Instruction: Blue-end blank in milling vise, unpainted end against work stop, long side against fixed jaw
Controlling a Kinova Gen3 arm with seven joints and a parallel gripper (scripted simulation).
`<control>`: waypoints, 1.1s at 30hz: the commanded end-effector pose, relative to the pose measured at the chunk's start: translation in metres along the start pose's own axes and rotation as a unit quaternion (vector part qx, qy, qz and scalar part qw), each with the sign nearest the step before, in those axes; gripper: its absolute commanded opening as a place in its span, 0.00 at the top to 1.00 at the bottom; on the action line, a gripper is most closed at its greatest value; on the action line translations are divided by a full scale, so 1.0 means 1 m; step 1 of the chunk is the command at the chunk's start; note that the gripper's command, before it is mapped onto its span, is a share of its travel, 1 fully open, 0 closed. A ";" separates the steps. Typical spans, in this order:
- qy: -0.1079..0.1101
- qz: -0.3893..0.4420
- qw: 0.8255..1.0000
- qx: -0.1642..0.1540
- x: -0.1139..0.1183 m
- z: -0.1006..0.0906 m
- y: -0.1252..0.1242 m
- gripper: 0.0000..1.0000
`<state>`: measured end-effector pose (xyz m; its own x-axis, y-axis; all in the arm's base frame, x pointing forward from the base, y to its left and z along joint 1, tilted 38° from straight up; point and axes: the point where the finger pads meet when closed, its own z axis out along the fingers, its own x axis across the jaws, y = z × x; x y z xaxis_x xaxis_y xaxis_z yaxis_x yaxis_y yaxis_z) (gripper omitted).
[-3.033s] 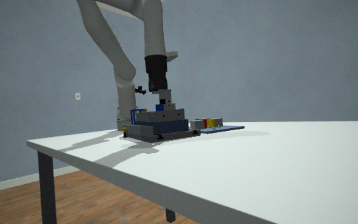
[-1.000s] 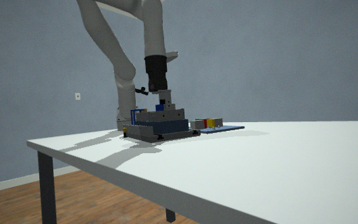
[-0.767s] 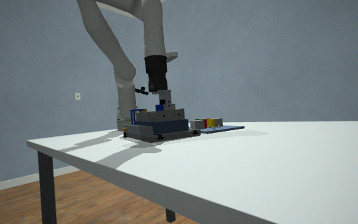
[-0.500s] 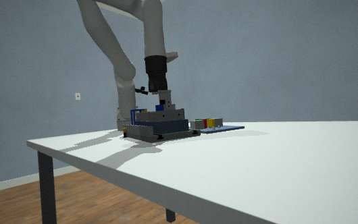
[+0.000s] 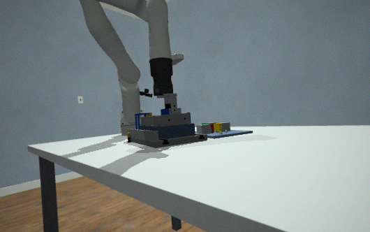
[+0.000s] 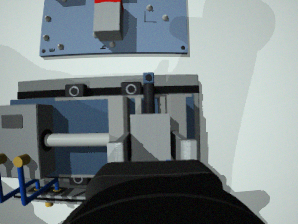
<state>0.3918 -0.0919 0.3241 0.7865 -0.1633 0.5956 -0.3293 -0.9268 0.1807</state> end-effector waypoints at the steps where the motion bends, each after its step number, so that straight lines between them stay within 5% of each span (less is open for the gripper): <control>1: 0.000 0.000 1.000 0.000 0.000 0.000 0.000 1.00; 6: 0.000 0.000 1.000 0.000 0.000 0.000 0.000 1.00; 7: 0.000 0.000 1.000 0.000 0.000 0.000 0.000 0.00; 33: 0.000 0.000 1.000 0.000 0.000 0.000 0.000 0.00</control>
<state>0.3919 -0.0919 0.3241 0.7865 -0.1633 0.5956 -0.3293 -0.9267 0.1808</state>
